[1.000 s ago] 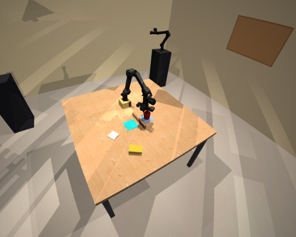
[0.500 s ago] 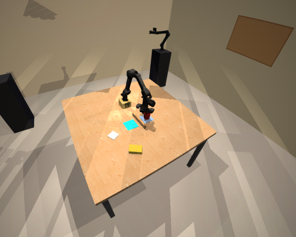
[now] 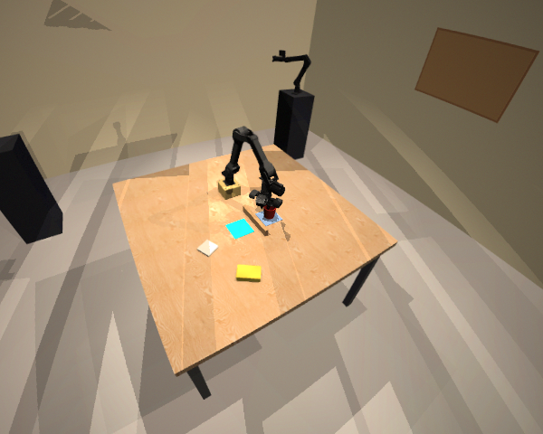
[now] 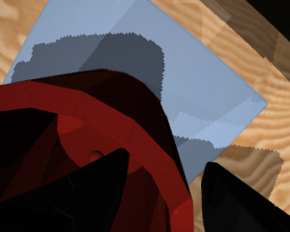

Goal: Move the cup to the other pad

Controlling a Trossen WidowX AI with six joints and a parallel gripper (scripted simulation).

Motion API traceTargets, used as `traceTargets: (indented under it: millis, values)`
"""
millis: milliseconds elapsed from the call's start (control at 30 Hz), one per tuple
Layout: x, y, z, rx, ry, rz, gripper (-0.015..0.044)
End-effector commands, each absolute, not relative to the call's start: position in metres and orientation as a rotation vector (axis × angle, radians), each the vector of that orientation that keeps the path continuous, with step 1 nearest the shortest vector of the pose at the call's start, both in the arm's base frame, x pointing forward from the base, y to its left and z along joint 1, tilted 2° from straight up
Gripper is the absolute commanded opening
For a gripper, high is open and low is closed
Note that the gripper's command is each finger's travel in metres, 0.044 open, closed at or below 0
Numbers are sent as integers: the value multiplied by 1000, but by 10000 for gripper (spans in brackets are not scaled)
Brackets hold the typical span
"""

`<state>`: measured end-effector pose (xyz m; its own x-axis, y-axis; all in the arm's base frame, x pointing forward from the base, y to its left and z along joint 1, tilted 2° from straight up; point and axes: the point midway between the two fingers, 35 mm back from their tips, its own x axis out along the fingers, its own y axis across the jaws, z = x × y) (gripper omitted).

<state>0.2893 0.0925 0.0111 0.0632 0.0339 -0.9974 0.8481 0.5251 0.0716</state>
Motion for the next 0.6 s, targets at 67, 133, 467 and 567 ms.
traceTargets:
  millis: [67,133,467,567]
  values:
    - [288,92,9,838,1387,-746,148]
    - [289,92,11,836,1382,-739,95]
    - [289,92,11,836,1382,-739,0]
    - [289,93,13,836,1382,-739,0]
